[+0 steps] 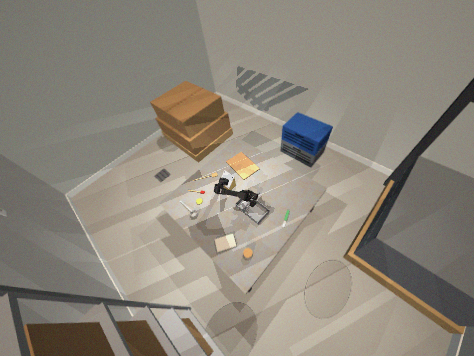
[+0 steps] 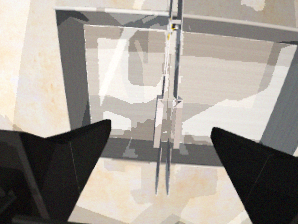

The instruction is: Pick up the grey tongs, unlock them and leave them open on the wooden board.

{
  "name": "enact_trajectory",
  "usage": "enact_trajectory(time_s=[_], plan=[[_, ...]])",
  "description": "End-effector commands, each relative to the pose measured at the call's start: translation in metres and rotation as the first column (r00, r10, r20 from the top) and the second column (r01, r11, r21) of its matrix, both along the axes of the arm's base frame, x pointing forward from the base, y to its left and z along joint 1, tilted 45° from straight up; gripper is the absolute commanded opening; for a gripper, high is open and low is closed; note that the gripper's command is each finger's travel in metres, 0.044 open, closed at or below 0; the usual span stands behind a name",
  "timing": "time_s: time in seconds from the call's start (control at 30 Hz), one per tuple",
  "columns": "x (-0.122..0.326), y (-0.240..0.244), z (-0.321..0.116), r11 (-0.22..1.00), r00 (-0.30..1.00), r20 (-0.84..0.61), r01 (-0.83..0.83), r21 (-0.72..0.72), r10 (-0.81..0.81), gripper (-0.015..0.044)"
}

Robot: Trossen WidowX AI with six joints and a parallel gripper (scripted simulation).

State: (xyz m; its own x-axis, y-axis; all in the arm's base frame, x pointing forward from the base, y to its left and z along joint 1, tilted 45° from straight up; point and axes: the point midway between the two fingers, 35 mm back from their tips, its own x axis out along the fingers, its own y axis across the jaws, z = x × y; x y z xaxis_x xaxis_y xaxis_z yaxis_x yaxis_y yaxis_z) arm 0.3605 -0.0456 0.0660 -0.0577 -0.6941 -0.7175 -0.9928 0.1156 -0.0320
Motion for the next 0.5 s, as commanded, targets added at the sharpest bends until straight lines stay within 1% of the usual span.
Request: enact_trajectory(time_s=[0.0, 0.47], plan=[[0.003, -0.001, 0.0, 1.0, 1.0, -0.001, -0.003, -0.005, 0.003, 0.044], [0.003, -0.015, -0.015, 1.0, 1.0, 0.0, -0.004, -0.004, 0.004, 0.044]])
